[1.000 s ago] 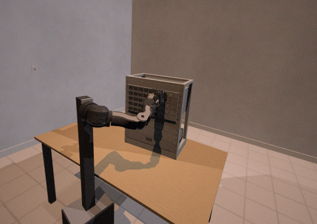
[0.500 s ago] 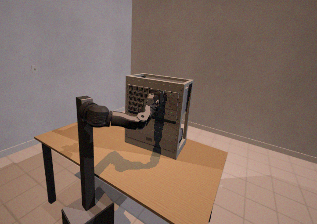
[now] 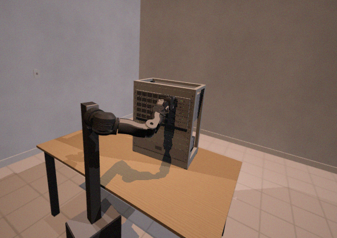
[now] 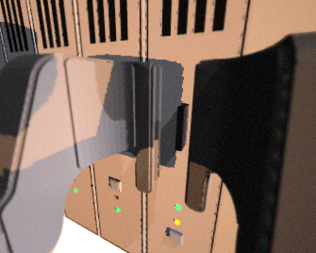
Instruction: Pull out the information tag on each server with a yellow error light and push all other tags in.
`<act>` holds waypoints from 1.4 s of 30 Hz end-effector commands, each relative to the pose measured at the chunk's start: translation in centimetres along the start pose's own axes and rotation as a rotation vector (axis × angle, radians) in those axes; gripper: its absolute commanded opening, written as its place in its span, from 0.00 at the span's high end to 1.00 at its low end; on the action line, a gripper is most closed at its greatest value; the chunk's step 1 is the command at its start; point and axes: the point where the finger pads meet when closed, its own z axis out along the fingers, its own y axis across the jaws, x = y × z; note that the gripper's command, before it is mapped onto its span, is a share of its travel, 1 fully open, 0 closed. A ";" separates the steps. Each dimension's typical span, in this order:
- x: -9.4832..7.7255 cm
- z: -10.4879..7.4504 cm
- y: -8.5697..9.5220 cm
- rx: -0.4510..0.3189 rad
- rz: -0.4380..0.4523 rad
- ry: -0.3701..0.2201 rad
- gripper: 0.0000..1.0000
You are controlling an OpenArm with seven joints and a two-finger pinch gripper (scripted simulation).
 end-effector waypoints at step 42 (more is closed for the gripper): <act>0.1 0.8 0.4 -0.010 -0.001 0.000 1.00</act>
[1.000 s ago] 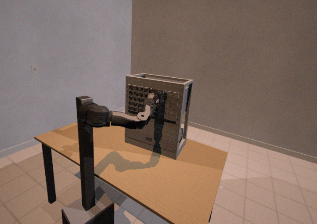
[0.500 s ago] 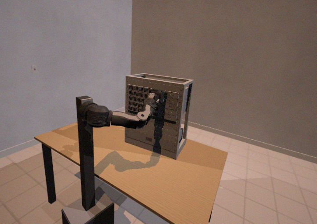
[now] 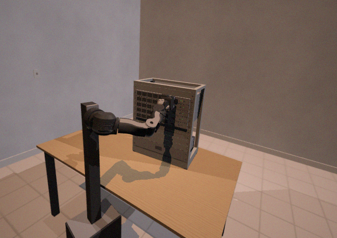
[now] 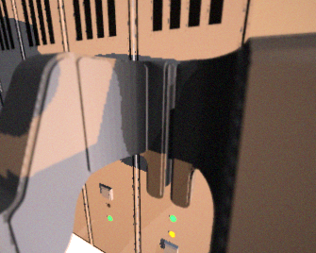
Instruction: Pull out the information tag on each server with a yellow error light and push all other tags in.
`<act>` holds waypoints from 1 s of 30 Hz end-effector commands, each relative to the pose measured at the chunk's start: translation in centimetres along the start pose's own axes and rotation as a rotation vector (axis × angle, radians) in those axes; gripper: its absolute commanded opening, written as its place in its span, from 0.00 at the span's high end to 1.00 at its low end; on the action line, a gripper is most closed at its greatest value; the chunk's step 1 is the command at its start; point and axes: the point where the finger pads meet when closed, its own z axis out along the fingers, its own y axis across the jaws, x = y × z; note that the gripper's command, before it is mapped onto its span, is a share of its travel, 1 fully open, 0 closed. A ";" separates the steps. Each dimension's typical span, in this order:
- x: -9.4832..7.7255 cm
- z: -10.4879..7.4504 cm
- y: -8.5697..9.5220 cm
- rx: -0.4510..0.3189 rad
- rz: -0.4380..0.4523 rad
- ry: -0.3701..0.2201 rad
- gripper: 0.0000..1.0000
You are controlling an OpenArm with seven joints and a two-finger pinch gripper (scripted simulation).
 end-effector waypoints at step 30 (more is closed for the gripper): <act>0.1 -1.1 0.4 -0.012 -0.002 0.003 1.00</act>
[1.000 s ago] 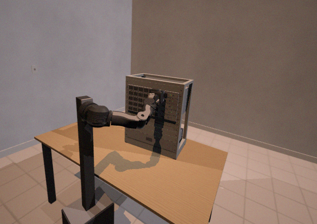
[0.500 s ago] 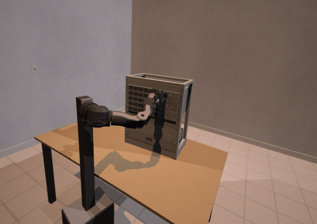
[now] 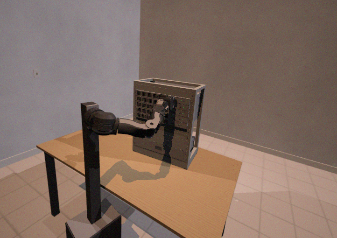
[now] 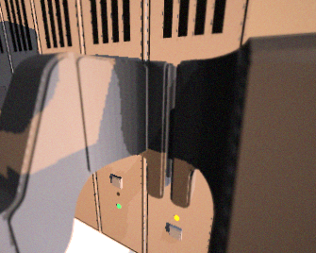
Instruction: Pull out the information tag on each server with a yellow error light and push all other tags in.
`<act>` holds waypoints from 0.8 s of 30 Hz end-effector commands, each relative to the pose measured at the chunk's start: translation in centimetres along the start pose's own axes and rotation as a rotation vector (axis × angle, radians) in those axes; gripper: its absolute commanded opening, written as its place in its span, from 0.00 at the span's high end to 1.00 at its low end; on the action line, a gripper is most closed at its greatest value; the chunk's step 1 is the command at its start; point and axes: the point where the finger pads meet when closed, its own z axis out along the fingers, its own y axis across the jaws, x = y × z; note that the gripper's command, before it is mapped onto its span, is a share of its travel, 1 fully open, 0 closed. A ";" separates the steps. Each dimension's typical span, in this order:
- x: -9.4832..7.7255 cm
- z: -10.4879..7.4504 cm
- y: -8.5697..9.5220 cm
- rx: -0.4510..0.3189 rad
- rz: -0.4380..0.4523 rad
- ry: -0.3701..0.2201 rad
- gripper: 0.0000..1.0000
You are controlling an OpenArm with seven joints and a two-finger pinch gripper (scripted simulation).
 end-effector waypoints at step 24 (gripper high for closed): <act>0.2 -1.3 0.3 -0.010 0.006 0.004 1.00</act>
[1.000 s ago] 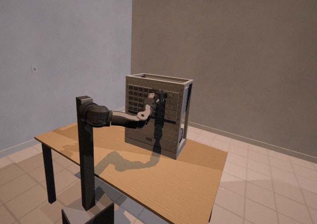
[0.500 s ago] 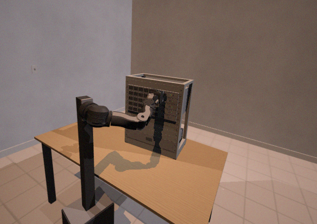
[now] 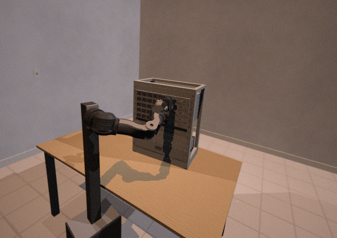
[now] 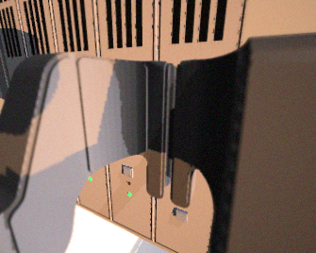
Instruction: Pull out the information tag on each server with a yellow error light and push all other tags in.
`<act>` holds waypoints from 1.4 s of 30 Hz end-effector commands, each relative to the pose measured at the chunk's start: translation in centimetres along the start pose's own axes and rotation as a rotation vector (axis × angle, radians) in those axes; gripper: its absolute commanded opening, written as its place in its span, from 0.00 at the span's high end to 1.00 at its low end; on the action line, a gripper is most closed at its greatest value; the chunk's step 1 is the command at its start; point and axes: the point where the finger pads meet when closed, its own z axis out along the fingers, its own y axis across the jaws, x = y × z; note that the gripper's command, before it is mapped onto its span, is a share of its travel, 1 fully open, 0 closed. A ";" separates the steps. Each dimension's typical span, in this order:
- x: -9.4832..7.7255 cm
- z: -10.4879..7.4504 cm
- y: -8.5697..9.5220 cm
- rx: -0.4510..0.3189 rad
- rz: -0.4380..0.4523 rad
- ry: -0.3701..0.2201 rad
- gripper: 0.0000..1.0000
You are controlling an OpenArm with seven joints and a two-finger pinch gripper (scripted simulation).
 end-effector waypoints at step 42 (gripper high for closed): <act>0.2 -2.7 0.1 -0.001 0.004 0.007 1.00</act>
